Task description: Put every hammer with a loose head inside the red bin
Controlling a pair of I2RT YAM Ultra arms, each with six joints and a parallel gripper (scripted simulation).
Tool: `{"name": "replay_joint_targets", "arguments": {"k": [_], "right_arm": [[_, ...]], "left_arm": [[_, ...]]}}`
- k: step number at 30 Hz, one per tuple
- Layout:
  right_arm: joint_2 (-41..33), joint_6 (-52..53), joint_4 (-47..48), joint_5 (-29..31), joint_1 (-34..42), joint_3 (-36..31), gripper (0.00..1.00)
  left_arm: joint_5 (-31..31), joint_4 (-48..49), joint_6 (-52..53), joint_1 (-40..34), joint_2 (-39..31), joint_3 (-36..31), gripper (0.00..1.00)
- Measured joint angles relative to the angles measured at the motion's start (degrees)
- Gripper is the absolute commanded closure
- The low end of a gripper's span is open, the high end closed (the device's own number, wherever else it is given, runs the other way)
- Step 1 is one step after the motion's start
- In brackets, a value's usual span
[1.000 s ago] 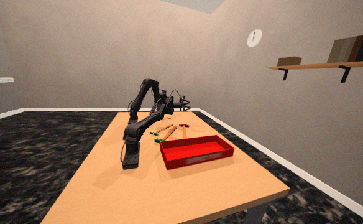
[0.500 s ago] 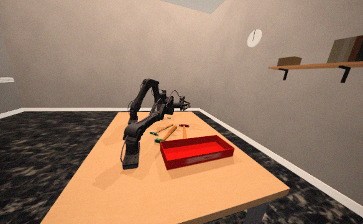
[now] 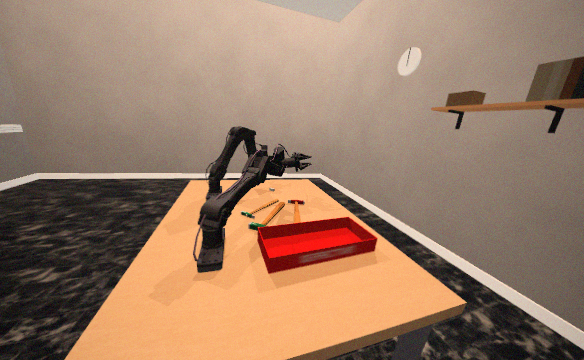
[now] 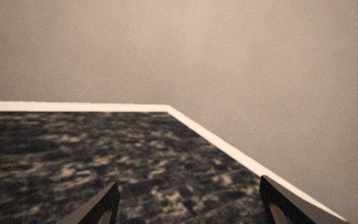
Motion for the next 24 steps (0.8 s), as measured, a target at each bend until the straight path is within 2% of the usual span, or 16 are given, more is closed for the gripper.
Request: {"name": "replay_joint_targets", "arguments": {"k": [3, 9, 12, 16, 24], "right_arm": [[-5.27, 0.00, -3.41, -2.01, -0.33, -6.67, 0.55], [-18.38, 0.92, -11.85, -7.76, -1.27, -25.24, 0.55], [-22.27, 1.33, -16.28, -10.71, -2.01, -30.16, 0.55], [-27.04, 1.64, -23.15, -15.67, -2.86, -36.17, 0.55], [-39.56, 1.27, -38.29, -25.44, -4.79, -49.96, 0.55]], "left_arm": [[0.00, 0.00, 0.00, 0.00, 0.00, 0.00, 0.00], [0.00, 0.00, 0.00, 0.00, 0.00, 0.00, 0.00], [0.00, 0.00, 0.00, 0.00, 0.00, 0.00, 0.00], [0.00, -0.09, -0.11, 0.00, 0.00, 0.00, 0.45], [0.74, -4.81, -2.60, -1.95, 0.00, 0.50, 0.45]]}}
